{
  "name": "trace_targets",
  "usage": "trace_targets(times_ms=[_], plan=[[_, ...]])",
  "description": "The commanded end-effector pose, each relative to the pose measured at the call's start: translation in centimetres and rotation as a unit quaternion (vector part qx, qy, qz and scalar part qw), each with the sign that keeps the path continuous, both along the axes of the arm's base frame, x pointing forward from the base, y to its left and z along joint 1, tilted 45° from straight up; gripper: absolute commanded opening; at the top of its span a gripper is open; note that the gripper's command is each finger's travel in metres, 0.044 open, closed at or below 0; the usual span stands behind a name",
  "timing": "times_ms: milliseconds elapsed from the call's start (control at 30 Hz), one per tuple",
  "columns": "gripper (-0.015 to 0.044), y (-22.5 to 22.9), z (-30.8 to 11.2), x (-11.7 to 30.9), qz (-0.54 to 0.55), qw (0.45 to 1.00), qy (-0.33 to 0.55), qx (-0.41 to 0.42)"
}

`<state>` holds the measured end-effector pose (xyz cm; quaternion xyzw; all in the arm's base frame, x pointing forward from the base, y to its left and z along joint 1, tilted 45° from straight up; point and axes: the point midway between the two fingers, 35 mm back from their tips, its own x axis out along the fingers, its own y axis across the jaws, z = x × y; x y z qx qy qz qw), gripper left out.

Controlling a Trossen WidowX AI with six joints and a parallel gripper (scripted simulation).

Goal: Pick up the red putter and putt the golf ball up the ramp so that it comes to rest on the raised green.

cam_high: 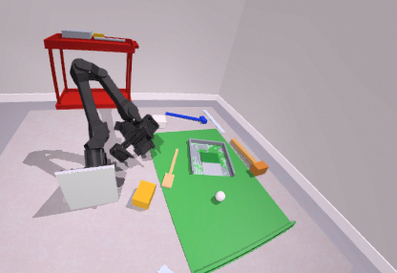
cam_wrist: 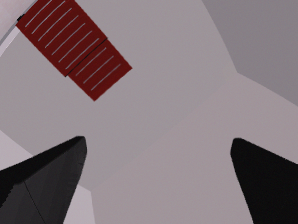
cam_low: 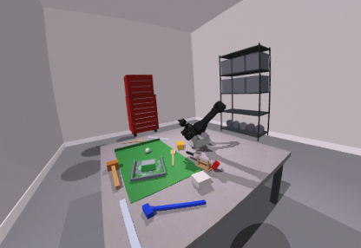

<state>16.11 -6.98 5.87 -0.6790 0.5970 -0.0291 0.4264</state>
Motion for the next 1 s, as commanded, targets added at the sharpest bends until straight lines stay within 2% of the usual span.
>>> trace_targets(times_ms=[0,67,200,300,433,567,767,967], plan=[[0.0426,0.1,-0.1,0.0,-0.001,1.000,0.006,0.005],[0.0440,0.8,-1.2,-0.1,-0.003,0.997,0.053,0.049],[0.0440,4.2,-3.6,-0.5,0.013,0.964,0.181,0.195],[0.0440,7.4,-4.4,-0.5,0.047,0.916,0.253,0.309],[0.0440,12.4,-3.9,0.2,0.116,0.826,0.307,0.458],[0.0440,17.3,-1.5,1.6,0.206,0.713,0.316,0.591],[0.0440,21.0,2.1,3.4,0.298,0.595,0.284,0.690],[0.0440,23.5,6.9,5.7,0.392,0.470,0.214,0.761]])
